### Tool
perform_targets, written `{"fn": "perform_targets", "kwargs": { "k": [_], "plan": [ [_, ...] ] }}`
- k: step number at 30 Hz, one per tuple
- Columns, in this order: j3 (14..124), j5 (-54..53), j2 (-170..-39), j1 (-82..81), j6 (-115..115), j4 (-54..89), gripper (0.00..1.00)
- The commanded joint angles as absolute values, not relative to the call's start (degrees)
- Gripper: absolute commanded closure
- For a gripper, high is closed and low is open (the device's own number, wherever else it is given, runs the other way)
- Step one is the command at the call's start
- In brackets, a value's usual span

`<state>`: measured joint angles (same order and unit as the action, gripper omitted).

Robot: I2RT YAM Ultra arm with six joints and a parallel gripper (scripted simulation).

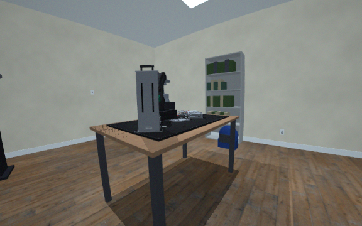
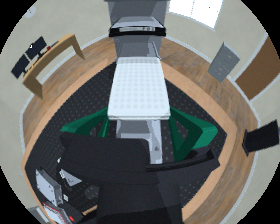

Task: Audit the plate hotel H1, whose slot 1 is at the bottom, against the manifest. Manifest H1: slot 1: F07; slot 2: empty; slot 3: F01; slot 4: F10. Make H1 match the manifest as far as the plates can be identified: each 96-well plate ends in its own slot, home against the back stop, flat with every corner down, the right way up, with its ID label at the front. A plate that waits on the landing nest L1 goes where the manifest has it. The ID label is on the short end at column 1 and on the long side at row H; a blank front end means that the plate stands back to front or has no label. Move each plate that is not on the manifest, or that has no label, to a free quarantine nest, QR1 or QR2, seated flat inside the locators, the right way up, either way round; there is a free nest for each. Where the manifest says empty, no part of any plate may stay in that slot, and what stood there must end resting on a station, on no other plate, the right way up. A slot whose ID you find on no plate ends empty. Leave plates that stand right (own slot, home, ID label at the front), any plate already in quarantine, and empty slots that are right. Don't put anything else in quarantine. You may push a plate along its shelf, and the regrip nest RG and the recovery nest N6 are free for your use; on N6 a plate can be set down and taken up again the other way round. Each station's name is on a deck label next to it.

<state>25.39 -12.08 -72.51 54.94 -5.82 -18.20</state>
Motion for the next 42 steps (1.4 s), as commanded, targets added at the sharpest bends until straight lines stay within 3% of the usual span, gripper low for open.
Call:
{"fn": "perform_targets", "kwargs": {
  "k": [1, 42],
  "plan": [
    [25.32, -12.59, -70.87, 55.09, -6.02, -17.95, 0.14],
    [16.77, -16.12, -57.07, 59.10, -7.99, -12.15, 0.14]
  ]
}}
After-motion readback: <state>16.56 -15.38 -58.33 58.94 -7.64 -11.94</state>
